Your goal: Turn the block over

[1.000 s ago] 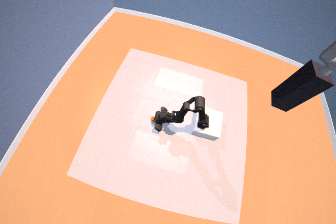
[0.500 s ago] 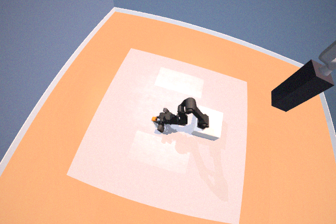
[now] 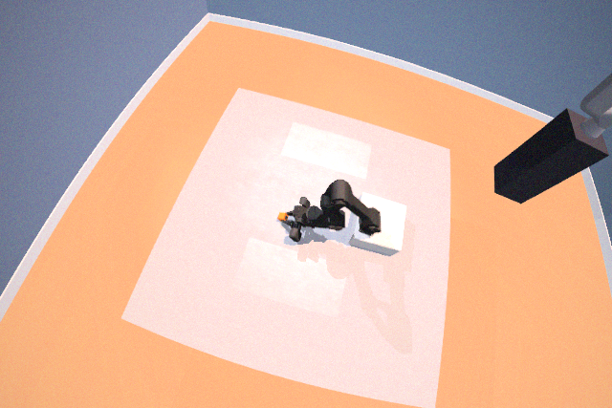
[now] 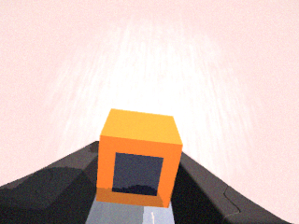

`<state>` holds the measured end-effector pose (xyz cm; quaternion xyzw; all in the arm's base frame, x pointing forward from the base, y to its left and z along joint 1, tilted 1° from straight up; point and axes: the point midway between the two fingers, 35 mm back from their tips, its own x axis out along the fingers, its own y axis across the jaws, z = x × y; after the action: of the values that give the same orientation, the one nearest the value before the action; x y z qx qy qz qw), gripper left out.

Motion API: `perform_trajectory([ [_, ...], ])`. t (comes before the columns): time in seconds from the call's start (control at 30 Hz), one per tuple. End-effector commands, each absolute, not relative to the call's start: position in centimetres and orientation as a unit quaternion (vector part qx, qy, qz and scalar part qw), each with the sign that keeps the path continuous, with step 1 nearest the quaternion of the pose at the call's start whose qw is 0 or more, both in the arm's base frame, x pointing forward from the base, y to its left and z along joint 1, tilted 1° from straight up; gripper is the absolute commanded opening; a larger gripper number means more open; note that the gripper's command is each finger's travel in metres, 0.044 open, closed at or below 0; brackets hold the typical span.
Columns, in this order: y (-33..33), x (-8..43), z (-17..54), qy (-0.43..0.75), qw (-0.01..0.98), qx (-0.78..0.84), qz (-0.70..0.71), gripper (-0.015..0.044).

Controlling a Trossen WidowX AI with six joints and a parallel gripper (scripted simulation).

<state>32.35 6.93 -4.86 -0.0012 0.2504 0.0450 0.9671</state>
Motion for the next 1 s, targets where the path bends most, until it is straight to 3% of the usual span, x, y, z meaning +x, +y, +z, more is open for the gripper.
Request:
perform_trajectory([
  [0.0,6.85,32.22,-4.86,0.250,0.967,-0.003,0.044,0.0000],
  [0.17,6.85,32.22,-4.86,0.250,0.967,-0.003,0.044,0.0000],
  [0.73,6.85,32.22,-4.86,0.250,0.967,-0.003,0.044,0.0440],
  [0.97,6.85,32.22,-4.86,0.250,0.967,-0.003,0.044,0.0440],
])
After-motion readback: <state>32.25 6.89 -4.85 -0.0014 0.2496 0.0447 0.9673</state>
